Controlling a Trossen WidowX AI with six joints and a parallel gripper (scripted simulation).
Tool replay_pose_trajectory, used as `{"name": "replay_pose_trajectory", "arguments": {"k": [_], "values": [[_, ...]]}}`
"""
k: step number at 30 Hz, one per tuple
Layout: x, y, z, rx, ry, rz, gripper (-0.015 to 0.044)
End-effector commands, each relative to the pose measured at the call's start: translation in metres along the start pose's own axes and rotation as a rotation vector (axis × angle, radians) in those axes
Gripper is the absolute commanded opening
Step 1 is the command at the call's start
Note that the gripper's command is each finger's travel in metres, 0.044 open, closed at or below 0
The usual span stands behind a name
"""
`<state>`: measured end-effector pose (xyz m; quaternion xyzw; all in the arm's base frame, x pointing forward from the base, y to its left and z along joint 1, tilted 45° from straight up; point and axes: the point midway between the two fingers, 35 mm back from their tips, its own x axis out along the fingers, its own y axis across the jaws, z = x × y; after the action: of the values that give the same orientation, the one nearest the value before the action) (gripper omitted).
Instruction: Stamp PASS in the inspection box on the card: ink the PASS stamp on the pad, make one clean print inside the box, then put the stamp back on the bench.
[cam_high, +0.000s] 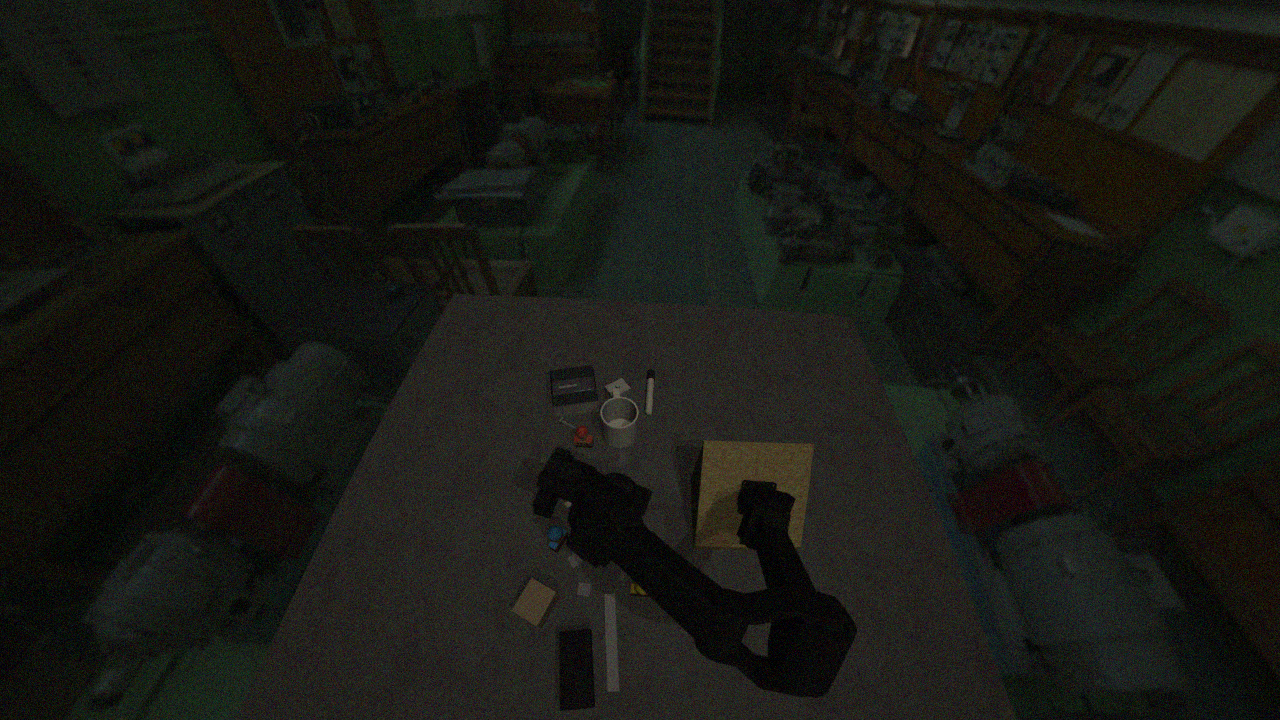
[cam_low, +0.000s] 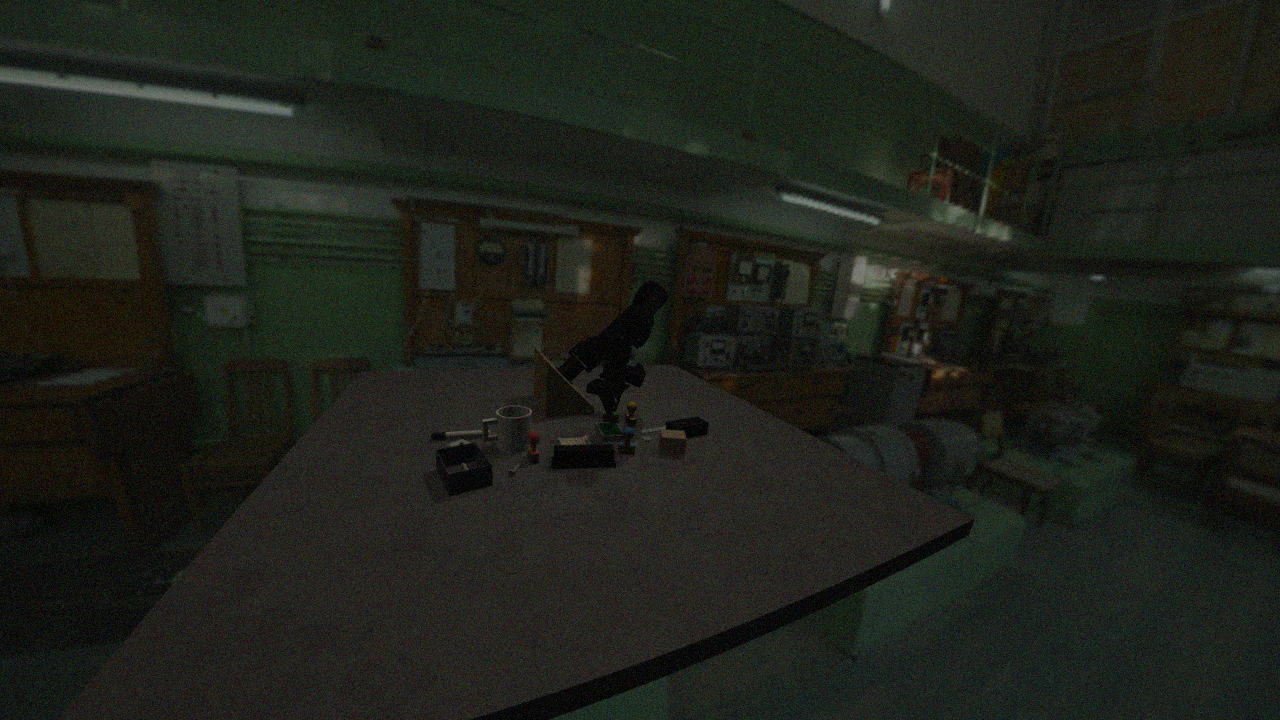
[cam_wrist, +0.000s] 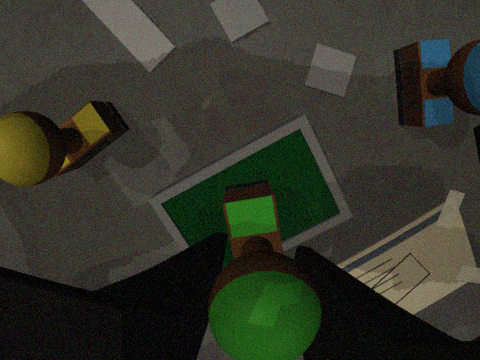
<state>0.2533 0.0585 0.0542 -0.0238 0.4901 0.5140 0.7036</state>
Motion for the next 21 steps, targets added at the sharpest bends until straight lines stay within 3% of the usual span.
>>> {"name": "replay_pose_trajectory", "arguments": {"k": [1, 21], "values": [[-0.007, 0.0, 0.0, -0.007, 0.004, -0.002, 0.0], [-0.033, -0.01, -0.003, 0.079, 0.006, -0.003, 0.0]]}}
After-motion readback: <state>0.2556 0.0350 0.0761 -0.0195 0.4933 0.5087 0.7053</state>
